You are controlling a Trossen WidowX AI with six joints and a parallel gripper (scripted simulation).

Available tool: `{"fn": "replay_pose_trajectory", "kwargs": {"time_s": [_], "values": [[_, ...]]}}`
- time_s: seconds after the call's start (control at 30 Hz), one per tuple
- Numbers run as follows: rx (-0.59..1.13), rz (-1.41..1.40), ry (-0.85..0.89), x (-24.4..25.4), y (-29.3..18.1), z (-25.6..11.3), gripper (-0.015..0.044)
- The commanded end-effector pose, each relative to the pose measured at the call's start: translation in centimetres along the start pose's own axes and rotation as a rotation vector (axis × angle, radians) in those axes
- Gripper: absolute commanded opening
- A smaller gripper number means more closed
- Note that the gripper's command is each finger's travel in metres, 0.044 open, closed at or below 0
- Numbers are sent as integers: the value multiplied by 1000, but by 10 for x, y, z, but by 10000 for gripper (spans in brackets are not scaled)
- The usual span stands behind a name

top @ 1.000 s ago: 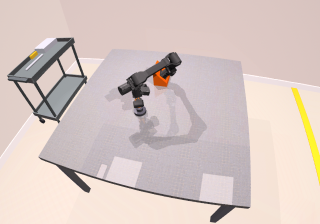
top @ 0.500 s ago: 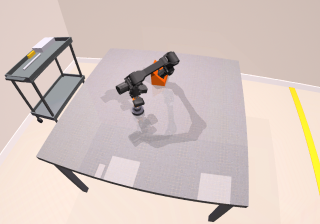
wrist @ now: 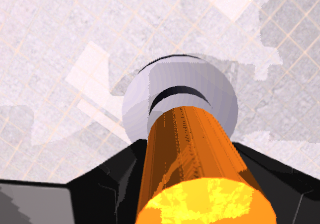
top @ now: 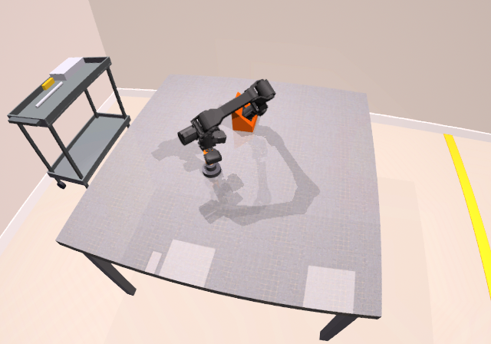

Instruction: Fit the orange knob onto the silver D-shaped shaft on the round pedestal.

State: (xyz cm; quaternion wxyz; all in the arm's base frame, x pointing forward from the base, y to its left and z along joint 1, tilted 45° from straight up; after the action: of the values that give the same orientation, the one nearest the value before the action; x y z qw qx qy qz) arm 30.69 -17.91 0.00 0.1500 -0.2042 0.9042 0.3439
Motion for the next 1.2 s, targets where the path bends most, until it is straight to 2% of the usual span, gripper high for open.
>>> {"fn": "replay_pose_trajectory", "kwargs": {"time_s": [0.0, 0.13, 0.3, 1.17], "values": [[3, 4, -3, -1, -1, -3, 0], [3, 125, -3, -1, -1, -4, 0], [3, 419, -4, -1, 0, -3, 0], [-2, 2196, -6, -3, -2, -3, 0]]}}
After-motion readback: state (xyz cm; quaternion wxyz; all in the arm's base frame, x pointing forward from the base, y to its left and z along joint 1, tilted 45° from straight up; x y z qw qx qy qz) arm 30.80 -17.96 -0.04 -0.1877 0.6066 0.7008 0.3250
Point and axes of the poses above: the point midway between the two fingers, 35 mm back from their tips, its own z axis out along the fingers, its own x axis across the jaws, y = z × x, the point moved 5 cm from there along -z, back along the fingers, and after that the axes turned 1 degree about z, right-handed, at the moved point
